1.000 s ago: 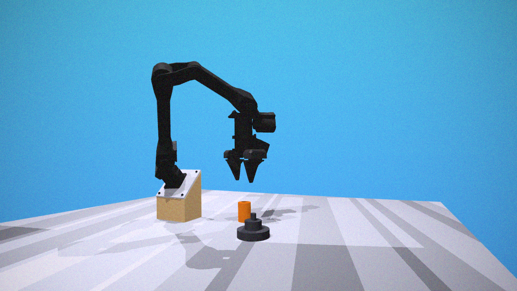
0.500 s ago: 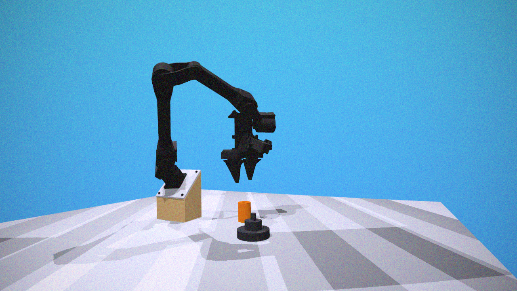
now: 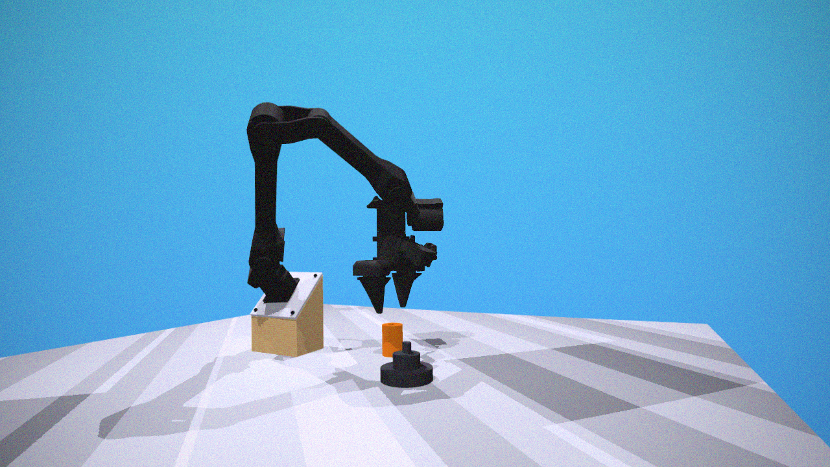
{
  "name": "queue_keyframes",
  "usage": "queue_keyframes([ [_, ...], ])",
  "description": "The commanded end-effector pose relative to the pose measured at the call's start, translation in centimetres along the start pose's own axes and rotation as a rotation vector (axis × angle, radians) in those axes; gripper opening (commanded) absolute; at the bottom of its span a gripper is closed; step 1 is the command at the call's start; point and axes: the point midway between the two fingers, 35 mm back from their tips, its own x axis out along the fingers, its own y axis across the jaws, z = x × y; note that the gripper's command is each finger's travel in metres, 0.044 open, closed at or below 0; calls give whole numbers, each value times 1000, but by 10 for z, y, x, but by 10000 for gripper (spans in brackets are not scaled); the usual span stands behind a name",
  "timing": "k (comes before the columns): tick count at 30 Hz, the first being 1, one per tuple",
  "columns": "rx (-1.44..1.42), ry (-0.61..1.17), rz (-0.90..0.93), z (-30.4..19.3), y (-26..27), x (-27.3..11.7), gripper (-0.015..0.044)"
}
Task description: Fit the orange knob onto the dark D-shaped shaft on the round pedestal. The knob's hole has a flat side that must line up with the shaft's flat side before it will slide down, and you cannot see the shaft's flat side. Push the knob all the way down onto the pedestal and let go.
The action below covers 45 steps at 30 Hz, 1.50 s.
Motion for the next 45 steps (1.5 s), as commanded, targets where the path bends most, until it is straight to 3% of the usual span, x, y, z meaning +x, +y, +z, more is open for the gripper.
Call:
queue_keyframes([
  [1,-3,-5,-5,1,-1,11,440],
  [45,-3,-5,-8,1,-2,79,440],
])
